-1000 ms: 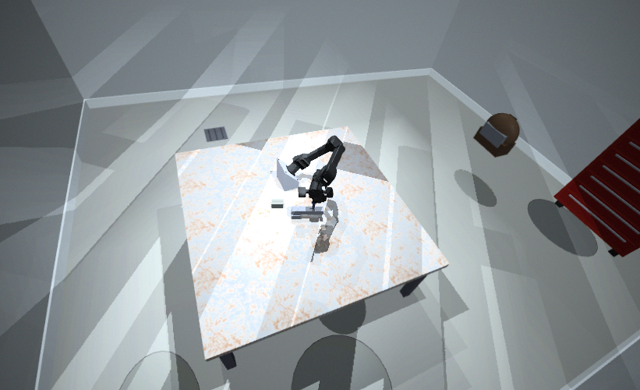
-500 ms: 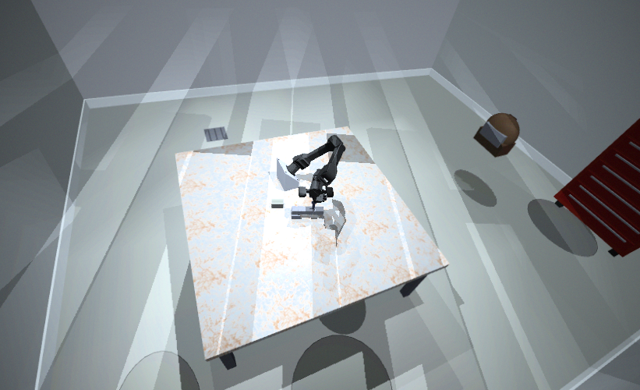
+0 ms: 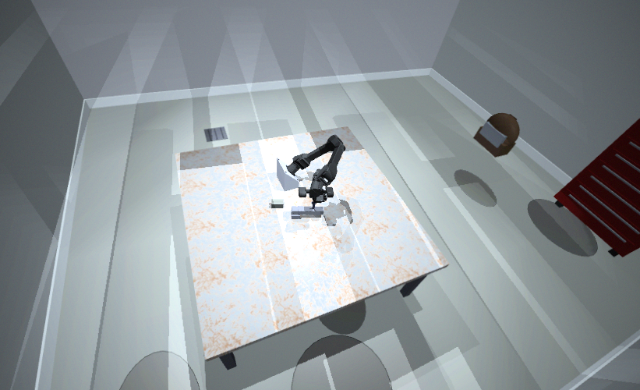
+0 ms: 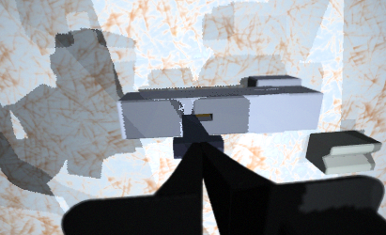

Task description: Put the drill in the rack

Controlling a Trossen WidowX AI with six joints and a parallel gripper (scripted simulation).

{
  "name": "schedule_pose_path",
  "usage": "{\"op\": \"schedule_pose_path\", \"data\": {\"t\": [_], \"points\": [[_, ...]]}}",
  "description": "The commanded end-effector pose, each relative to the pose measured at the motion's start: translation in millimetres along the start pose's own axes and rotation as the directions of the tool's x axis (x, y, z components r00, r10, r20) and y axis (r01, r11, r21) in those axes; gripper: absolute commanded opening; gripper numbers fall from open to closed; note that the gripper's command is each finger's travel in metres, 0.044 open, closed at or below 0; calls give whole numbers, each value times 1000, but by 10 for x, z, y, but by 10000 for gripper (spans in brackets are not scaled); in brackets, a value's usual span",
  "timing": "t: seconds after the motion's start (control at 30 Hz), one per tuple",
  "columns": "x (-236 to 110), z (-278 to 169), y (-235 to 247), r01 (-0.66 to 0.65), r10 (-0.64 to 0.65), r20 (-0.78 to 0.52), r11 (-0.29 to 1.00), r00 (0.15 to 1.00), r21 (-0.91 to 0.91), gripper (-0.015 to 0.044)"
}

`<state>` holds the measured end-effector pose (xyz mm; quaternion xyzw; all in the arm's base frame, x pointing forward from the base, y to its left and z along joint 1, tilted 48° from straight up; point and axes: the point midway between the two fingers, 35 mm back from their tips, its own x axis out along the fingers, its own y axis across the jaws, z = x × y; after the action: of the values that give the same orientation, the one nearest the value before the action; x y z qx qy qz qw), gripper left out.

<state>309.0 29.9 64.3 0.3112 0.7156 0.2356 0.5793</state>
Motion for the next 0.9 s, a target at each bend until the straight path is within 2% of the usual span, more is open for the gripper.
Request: {"op": "schedule_pose_path", "data": {"t": [0.0, 0.87], "points": [[76, -9, -5, -6, 7, -18, 1000, 1000, 6, 0], [156, -54, -4, -7, 7, -18, 1000, 1000, 6, 0]]}}
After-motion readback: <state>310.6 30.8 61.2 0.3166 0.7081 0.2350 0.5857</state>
